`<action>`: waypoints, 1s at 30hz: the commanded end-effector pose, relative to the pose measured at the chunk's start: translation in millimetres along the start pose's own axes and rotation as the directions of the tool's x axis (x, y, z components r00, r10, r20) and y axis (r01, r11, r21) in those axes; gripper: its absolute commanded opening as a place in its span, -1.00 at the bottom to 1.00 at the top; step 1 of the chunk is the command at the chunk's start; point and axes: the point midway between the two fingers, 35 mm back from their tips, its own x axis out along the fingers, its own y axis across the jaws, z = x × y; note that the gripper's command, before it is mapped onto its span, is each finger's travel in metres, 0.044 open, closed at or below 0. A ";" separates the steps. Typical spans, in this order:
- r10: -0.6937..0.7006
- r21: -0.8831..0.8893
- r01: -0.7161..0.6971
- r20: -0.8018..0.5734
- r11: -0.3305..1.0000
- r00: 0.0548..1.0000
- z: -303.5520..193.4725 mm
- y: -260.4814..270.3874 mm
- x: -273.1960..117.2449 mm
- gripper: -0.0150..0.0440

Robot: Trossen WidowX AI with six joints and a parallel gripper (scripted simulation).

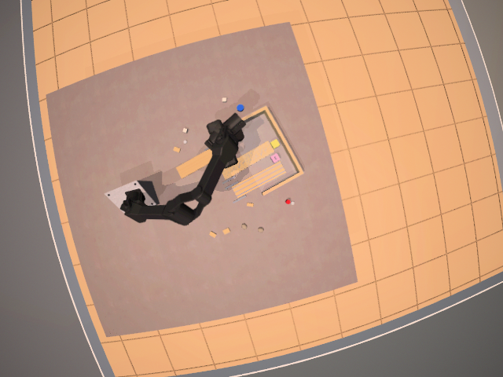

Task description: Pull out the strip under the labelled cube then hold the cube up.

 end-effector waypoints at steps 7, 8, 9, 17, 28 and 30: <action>-0.005 -0.005 0.005 -0.005 1.000 1.000 -1.5 -1.7 12.2 0.36; -0.001 0.000 0.001 -0.003 1.000 1.000 -0.8 -0.8 9.5 0.27; -0.001 0.000 0.001 -0.003 1.000 1.000 -0.8 -0.8 9.5 0.18; -0.001 0.000 0.001 -0.003 1.000 1.000 -0.8 -0.8 9.5 -0.14; -0.001 -0.003 0.001 -0.004 1.000 1.000 -25.4 -2.4 -10.5 -0.49; -0.001 -0.004 0.001 -0.005 1.000 1.000 -33.4 -3.1 -16.2 -0.49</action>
